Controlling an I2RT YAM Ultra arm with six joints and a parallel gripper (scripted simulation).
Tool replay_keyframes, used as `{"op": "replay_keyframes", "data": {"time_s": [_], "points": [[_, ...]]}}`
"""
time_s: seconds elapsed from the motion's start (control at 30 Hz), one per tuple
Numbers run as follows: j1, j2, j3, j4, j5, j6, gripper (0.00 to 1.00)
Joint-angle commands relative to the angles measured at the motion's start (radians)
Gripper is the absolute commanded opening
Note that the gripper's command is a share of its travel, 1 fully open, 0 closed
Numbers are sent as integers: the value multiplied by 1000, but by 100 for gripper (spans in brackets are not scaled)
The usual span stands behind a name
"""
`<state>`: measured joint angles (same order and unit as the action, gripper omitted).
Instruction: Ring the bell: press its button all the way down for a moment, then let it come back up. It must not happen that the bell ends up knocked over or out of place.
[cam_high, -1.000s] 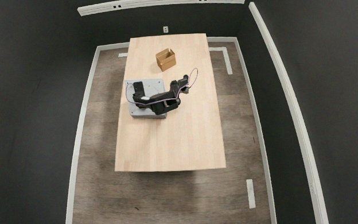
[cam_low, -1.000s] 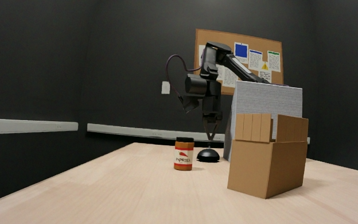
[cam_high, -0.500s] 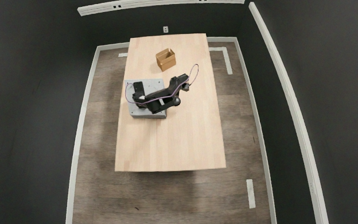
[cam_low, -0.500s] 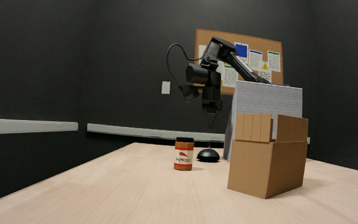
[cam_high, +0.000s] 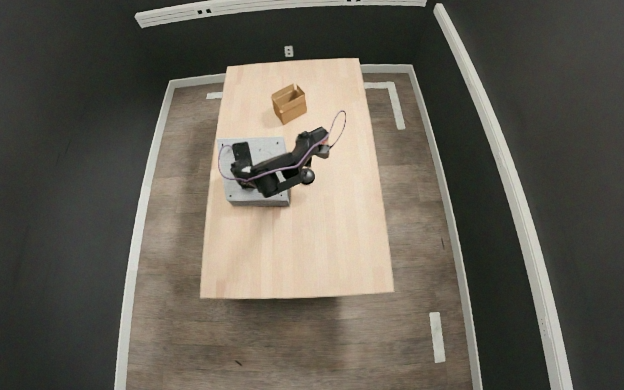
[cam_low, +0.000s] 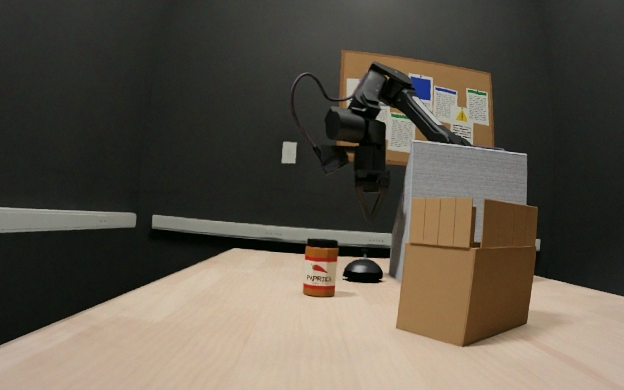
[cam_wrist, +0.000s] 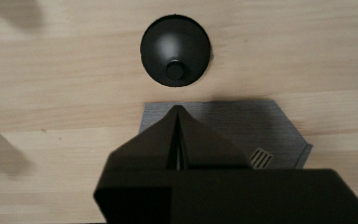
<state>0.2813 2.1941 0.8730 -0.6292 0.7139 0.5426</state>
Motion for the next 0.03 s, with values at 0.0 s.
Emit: {"op": "replay_keyframes", "data": {"time_s": [0.0], "points": [[32,-36,29,-14,-5,12,0]]}}
